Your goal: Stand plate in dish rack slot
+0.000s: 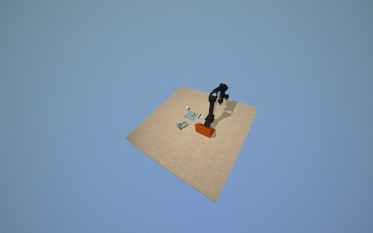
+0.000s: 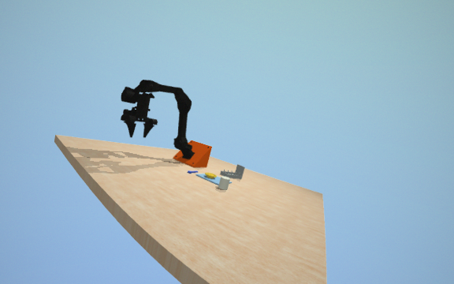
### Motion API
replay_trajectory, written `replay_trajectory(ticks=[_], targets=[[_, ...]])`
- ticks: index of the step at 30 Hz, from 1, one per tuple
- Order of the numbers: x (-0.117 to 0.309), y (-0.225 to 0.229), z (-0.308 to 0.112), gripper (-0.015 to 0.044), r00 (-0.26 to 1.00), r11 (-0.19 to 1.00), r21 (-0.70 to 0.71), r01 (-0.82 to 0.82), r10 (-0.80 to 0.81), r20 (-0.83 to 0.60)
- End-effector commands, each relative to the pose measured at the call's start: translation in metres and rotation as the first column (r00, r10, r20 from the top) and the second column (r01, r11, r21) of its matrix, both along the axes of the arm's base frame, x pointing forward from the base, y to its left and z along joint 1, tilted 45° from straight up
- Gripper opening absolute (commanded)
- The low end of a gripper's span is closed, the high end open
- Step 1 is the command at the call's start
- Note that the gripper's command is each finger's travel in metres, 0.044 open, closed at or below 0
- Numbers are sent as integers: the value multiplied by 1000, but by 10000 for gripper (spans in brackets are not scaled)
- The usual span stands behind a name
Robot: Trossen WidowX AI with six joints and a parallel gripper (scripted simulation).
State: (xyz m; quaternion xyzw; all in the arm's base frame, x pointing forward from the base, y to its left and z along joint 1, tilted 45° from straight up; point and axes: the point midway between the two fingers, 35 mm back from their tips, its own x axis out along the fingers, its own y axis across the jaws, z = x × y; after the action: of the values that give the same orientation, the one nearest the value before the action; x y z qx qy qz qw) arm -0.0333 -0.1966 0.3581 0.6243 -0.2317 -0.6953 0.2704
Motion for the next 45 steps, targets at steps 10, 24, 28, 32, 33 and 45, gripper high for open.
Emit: replay_trajectory(ticks=[10, 24, 28, 32, 33, 45], targets=[[36, -28, -32, 400, 964, 962, 131, -239, 252, -90], [84, -47, -69, 400, 801, 819, 308, -485, 556, -219], [99, -45, -80, 400, 745, 771, 351, -532, 623, -239], [114, -43, -91, 400, 679, 717, 395, -575, 687, -259], [118, -43, -93, 400, 659, 702, 407, -585, 703, -266], [162, -31, -125, 400, 403, 489, 538, -687, 872, -278]])
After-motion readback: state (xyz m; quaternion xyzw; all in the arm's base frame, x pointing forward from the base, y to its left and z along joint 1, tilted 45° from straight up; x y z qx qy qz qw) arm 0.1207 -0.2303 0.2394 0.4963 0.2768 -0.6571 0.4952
